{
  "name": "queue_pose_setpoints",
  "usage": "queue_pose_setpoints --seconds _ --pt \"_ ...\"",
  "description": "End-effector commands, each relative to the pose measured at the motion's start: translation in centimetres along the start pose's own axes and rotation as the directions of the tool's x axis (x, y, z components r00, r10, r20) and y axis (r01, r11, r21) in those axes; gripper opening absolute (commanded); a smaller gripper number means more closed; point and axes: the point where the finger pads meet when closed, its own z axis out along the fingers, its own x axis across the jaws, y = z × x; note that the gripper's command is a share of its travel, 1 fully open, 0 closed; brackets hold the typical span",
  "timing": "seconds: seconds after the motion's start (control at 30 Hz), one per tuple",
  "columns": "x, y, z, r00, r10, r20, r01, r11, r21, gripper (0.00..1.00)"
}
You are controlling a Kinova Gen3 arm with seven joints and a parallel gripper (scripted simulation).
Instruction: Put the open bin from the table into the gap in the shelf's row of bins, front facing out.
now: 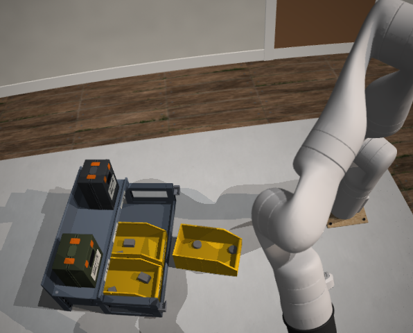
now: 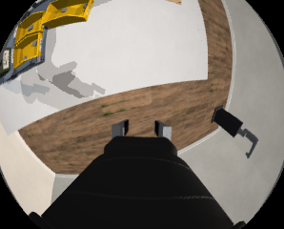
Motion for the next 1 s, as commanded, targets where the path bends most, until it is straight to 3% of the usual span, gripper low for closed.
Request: queue_pose_setpoints --seconds 0.0,0.97 --pt "0.0 0.1 -0.1 1.0 -0.001 0.001 0.001 1.0 -0.002 1.0" --pt "-1.1 -0.5 -0.4 0.999 0.048 0.016 -0.048 0.999 0.006 1.0"
